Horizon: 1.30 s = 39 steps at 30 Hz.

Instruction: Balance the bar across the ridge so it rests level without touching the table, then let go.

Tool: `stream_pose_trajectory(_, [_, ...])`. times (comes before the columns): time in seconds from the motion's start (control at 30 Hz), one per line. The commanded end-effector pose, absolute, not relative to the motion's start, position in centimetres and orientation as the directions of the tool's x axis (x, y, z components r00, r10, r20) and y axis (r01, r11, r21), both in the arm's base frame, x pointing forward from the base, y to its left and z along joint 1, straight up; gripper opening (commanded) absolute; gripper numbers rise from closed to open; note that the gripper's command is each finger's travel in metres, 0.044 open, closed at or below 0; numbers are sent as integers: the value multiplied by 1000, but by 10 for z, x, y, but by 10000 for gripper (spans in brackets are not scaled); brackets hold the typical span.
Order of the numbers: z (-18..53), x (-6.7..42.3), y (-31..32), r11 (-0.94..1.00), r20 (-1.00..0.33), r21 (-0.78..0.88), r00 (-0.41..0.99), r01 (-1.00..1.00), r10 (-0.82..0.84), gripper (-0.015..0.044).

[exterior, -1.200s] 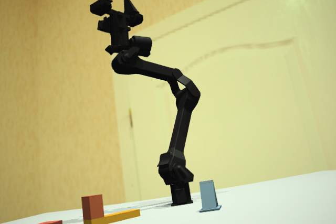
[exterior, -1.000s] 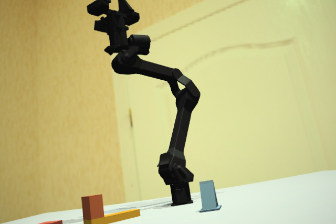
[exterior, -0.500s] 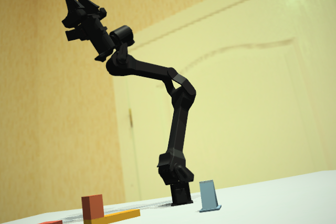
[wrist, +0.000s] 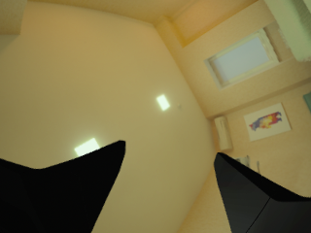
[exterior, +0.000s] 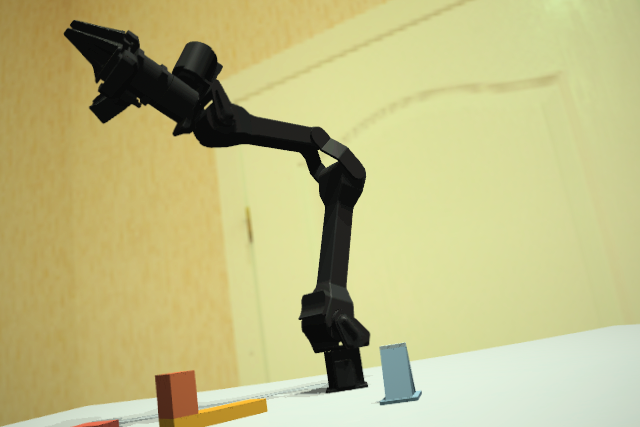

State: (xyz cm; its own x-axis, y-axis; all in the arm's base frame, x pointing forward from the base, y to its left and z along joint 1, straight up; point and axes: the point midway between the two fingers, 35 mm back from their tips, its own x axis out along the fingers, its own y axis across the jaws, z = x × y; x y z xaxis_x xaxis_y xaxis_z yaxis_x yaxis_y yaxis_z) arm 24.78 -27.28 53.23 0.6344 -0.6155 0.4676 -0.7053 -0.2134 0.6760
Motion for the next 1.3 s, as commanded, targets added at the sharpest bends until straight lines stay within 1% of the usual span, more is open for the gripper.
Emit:
stream_pose_trajectory(0.0, [505, 261, -283, -323, 353, 670, 670, -668, -653, 315])
stream_pose_trajectory(0.33, [428, 287, -294, -574, 28, 593, 727, -565, -686, 315])
stream_pose_trajectory(0.63, [357, 297, -287, -738, -269, 459, 715, -494, -645, 315])
stream_pose_trajectory(0.93, [290, 293, -268, -835, -543, 298, 637, -463, -547, 315])
stream_pose_trajectory(1.27, [229, 272, -234, -868, -790, 133, 478, -479, -385, 315])
